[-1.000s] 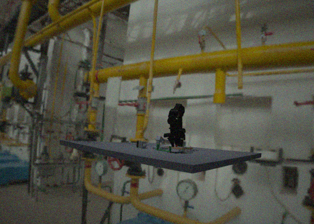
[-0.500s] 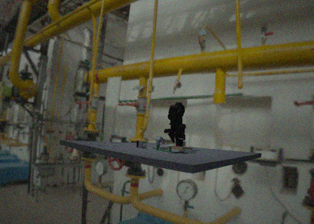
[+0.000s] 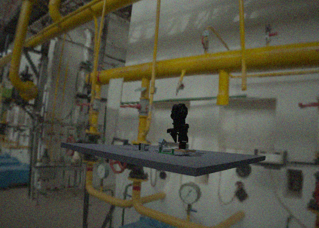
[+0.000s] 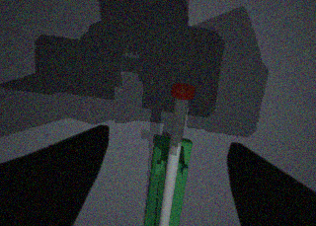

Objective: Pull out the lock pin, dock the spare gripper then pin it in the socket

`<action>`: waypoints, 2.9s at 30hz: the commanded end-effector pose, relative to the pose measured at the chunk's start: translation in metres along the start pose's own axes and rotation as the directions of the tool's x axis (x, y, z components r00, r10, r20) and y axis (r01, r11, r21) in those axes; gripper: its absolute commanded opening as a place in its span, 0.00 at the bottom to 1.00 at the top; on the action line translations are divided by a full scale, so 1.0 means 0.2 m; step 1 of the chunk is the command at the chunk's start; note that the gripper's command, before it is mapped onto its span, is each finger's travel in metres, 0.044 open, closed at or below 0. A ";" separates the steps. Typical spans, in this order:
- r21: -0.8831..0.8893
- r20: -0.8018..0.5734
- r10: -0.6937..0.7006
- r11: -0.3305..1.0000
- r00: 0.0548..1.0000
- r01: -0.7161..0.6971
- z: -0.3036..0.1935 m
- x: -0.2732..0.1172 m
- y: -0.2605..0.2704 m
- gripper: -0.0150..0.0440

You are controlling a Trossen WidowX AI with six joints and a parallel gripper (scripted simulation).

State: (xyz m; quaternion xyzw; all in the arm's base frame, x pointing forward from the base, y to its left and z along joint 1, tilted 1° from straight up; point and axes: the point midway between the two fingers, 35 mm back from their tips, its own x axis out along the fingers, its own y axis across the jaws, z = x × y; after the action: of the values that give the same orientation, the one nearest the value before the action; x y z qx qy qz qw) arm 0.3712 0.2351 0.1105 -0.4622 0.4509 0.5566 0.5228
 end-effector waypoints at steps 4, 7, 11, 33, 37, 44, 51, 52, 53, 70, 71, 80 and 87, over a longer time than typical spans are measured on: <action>-0.009 -0.005 -0.025 1.000 1.000 0.025 -0.25 -0.28 -0.02 0.56; -0.010 -0.006 -0.028 1.000 1.000 0.028 -0.28 -0.32 -0.01 0.56; -0.010 -0.006 -0.028 1.000 1.000 0.028 -0.28 -0.31 -0.02 0.56; -0.010 -0.006 -0.029 1.000 1.000 0.029 -0.34 0.10 -0.04 0.56; -0.010 -0.006 -0.029 1.000 1.000 0.029 -0.34 0.13 -0.04 0.56; -0.010 -0.006 -0.029 1.000 1.000 0.029 -0.35 0.18 -0.04 0.56; -0.010 -0.006 -0.029 1.000 1.000 0.028 -0.36 0.24 -0.04 0.56; -0.010 -0.006 -0.029 1.000 1.000 0.028 -0.36 0.25 -0.04 0.56; -0.010 -0.006 -0.029 1.000 1.000 0.028 -0.36 0.26 -0.04 0.56; -0.010 -0.006 -0.028 1.000 1.000 0.028 -0.37 0.33 -0.03 0.56; -0.010 -0.006 -0.028 1.000 1.000 0.028 -0.37 0.33 -0.03 0.56; -0.010 -0.006 -0.028 1.000 1.000 0.028 -0.37 0.33 -0.03 0.25; -0.010 -0.006 -0.028 1.000 1.000 0.028 -0.37 0.33 -0.04 0.25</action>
State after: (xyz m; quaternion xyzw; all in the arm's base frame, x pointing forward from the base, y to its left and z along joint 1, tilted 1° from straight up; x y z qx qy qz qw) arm 0.3797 0.1730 0.0350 -0.4722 0.4419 0.5511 0.5273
